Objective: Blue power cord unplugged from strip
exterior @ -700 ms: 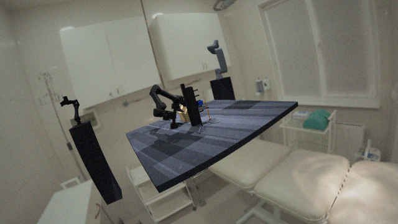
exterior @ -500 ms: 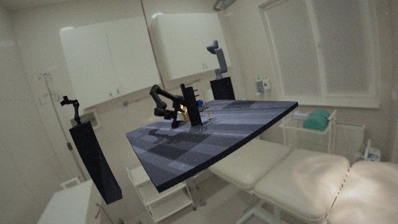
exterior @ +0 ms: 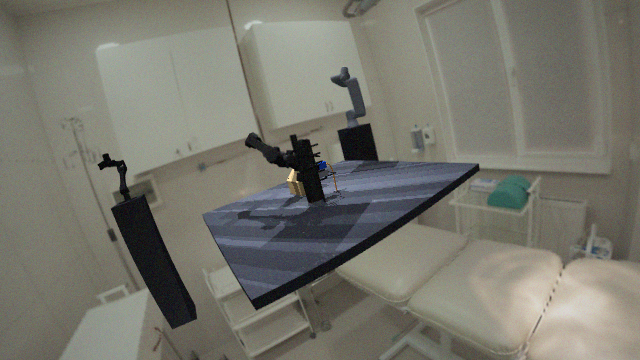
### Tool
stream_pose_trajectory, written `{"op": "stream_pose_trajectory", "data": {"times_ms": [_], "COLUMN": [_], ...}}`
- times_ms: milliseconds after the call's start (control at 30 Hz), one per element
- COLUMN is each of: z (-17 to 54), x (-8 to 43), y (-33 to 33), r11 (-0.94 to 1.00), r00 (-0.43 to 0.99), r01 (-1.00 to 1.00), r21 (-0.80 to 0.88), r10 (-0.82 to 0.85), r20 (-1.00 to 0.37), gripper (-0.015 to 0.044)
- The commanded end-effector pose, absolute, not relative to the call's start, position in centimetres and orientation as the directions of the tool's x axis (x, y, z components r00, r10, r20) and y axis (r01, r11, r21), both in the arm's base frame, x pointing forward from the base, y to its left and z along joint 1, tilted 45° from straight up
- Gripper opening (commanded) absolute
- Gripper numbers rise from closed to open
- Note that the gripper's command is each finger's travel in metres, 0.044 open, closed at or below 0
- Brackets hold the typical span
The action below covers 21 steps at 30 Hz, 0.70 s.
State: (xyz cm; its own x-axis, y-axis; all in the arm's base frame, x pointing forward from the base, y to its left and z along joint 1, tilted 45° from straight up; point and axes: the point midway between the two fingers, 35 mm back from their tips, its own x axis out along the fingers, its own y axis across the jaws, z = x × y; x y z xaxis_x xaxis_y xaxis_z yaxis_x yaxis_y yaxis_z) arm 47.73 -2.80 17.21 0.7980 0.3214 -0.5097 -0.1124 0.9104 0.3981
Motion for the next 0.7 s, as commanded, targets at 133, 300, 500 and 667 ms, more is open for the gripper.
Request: {"op": "stream_pose_trajectory", "data": {"times_ms": [133,300,500,667], "z": [16.0,15.0,14.0,12.1], "x": [47.8,47.1,45.7,45.0], "y": [5.1,10.2,15.0,16.4], "r11": [0.908,0.902,0.894,0.901], "r00": [0.725,0.671,0.616,0.58], "r01": [-0.201,-0.263,-0.327,-0.375], "r21": [0.367,0.341,0.307,0.217], "r10": [0.39,0.425,0.448,0.411], "r20": [-0.568,-0.607,-0.648,-0.703], "gripper": [0.016,0.016,0.016,0.016]}}
